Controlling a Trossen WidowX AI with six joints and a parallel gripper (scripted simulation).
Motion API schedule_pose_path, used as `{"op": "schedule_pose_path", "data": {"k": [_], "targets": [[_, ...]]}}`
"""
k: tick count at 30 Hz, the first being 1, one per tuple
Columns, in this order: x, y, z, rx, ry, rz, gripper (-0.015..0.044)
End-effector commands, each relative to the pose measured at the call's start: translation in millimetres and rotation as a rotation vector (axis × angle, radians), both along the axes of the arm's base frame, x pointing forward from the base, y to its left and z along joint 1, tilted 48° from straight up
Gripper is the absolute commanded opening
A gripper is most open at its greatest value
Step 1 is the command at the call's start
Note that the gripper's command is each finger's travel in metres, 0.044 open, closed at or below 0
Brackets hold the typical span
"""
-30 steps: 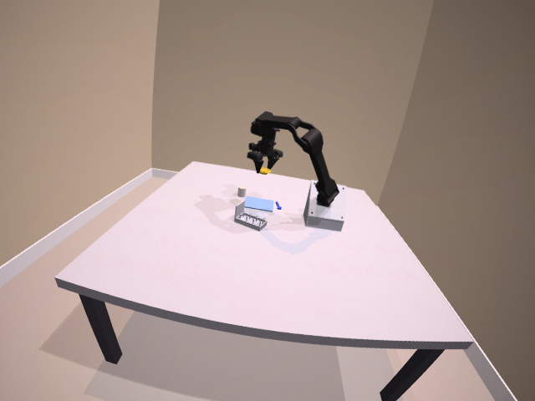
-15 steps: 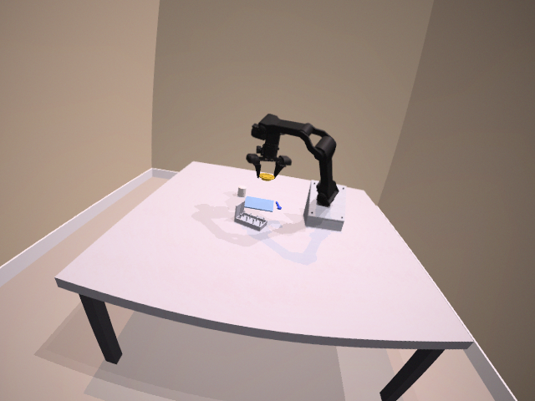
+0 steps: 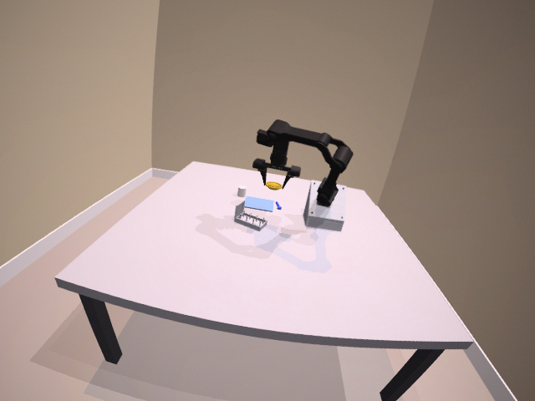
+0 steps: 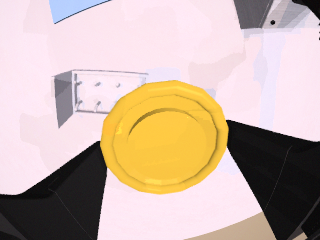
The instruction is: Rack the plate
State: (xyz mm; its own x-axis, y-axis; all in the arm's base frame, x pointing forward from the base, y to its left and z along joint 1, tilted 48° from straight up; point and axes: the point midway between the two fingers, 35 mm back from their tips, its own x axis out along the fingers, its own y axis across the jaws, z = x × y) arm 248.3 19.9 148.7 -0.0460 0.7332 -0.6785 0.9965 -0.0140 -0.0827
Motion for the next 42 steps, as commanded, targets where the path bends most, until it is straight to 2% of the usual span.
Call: {"op": "schedule_pose_path", "data": {"k": [1, 6, 11, 29, 34, 42], "targets": [[-12, 12, 9, 0.000, 0.076, -0.071, 0.0000], [-26, 24, 18, -0.001, 0.187, -0.169, 0.0000], [-28, 25, 16, -0.017, 0.186, -0.160, 0.0000], [-35, 35, -52, -0.423, 0.008, 0.132, 0.0000], [-39, 50, -55, -0.414, -0.058, 0.247, 0.0000], [-36, 51, -73, -0.546, -0.146, 0.328, 0.0000]]}}
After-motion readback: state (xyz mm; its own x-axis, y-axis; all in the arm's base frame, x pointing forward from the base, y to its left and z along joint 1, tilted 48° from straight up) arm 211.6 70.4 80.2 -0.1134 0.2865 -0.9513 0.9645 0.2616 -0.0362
